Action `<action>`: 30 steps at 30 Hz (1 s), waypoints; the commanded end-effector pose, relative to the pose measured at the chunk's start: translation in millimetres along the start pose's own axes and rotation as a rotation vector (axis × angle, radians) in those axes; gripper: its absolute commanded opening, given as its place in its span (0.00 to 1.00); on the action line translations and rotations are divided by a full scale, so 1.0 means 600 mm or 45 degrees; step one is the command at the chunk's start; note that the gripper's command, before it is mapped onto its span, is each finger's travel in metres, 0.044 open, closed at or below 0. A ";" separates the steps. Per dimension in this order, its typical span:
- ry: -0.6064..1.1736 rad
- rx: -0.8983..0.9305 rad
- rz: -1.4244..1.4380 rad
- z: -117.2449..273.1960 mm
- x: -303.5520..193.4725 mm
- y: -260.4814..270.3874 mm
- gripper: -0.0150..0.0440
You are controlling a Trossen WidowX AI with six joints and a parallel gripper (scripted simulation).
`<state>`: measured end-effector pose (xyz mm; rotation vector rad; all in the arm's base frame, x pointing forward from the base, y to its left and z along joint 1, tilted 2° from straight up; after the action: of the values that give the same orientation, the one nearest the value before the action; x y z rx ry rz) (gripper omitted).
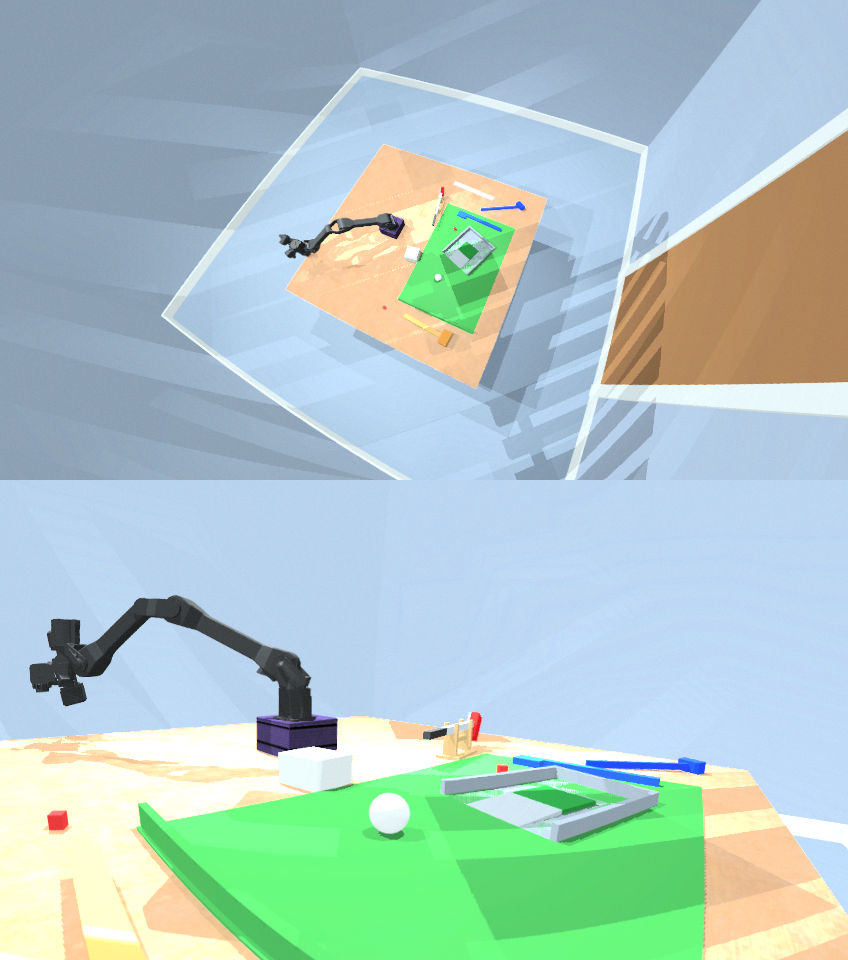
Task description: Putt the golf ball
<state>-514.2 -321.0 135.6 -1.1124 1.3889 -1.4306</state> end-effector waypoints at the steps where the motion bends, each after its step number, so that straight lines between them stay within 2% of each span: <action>1: -0.008 0.002 0.001 0.004 0.003 0.000 0.98; 2: -0.033 0.008 0.005 0.014 0.012 -0.001 1.00; 10: -0.337 0.079 0.057 0.159 0.110 -0.011 1.00; 17: -0.627 0.158 0.127 0.314 0.175 -0.015 1.00; 30: -1.111 0.320 0.206 0.605 0.213 -0.017 1.00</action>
<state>-247.6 -525.5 149.7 -1.2196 0.7333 -0.8865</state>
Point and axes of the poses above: the point midway between the two fingers, 35 mm back from their tips, its own z axis back along the fingers, its own y axis across the jaws, x = y × z, the point moved 7 cm from there along z, back along the fingers, and after that the axes turned 12 degrees about -z, right-handed, at the moved point
